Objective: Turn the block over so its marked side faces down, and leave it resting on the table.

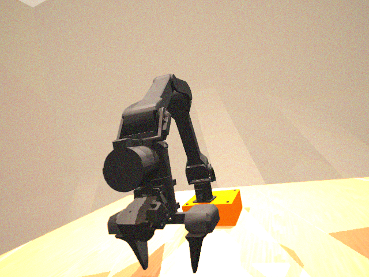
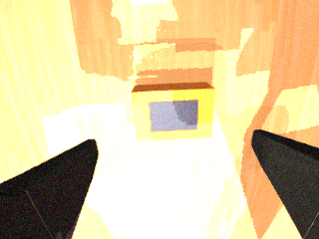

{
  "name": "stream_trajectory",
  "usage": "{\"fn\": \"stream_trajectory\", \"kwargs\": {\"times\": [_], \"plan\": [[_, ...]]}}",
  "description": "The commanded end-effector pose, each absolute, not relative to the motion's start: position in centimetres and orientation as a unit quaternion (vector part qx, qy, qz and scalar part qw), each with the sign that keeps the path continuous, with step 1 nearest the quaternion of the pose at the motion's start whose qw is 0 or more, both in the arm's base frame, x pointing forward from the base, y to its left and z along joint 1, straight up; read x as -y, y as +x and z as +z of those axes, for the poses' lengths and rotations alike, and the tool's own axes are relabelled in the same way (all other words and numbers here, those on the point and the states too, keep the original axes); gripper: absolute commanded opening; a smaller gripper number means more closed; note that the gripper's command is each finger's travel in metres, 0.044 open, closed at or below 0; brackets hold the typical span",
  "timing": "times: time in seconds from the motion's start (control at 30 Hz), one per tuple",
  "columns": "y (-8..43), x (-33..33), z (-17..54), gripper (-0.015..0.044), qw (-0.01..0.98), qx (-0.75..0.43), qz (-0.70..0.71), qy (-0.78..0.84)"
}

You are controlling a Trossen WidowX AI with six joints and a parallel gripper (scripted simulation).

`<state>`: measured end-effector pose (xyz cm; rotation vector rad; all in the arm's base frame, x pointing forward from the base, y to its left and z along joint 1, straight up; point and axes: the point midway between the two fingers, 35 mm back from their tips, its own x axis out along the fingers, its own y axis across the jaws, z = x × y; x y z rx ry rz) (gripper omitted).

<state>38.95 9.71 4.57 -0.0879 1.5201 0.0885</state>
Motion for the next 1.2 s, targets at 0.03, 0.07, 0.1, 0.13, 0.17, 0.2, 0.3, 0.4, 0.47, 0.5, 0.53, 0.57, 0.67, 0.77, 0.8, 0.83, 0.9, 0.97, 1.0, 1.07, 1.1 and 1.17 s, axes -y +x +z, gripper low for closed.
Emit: {"fn": "stream_trajectory", "kwargs": {"times": [0.03,0.07,0.1,0.13,0.17,0.2,0.3,0.4,0.47,0.5,0.53,0.57,0.67,0.77,0.8,0.83,0.9,0.97,1.0,1.07,1.1,1.17], "plan": [[39.0,-9.6,3.1,0.0440,0.722,-0.690,0.039,-0.037],[39.0,-9.6,2.5,0.0440,0.722,-0.690,0.039,-0.037],[39.0,-9.6,2.3,0.0440,0.722,-0.690,0.039,-0.037],[39.0,-9.6,2.3,0.0440,0.722,-0.690,0.039,-0.037],[39.0,-9.6,2.2,0.0440,0.722,-0.690,0.039,-0.037],[39.0,-9.6,2.1,0.0440,0.722,-0.690,0.039,-0.037],[39.1,-9.6,1.6,0.0440,0.722,-0.690,0.039,-0.037],[39.1,-9.6,1.1,0.0440,0.722,-0.690,0.039,-0.037],[39.1,-9.6,0.8,0.0440,0.722,-0.690,0.039,-0.037],[39.1,-9.6,0.6,0.0440,0.722,-0.690,0.039,-0.037],[39.1,-9.6,0.5,0.0440,0.722,-0.690,0.039,-0.037],[39.1,-9.6,0.3,0.0440,0.722,-0.690,0.039,-0.037],[39.1,-9.6,-0.2,0.0440,0.721,-0.690,0.039,-0.037],[39.1,-9.6,-0.6,0.0440,0.721,-0.690,0.039,-0.037],[39.1,-9.6,-0.8,0.0440,0.721,-0.690,0.039,-0.037],[39.1,-9.6,-0.9,0.0440,0.721,-0.690,0.039,-0.037],[39.1,-9.6,-0.9,0.0414,0.721,-0.690,0.039,-0.037],[39.1,-9.6,-0.9,0.0361,0.721,-0.690,0.039,-0.037],[39.1,-9.6,-0.9,0.0335,0.721,-0.690,0.039,-0.037],[39.1,-9.6,-0.9,0.0283,0.721,-0.690,0.039,-0.037],[39.1,-9.6,-0.9,0.0276,0.721,-0.690,0.039,-0.037],[39.1,-9.6,-0.9,0.0263,0.721,-0.690,0.039,-0.037]]}}
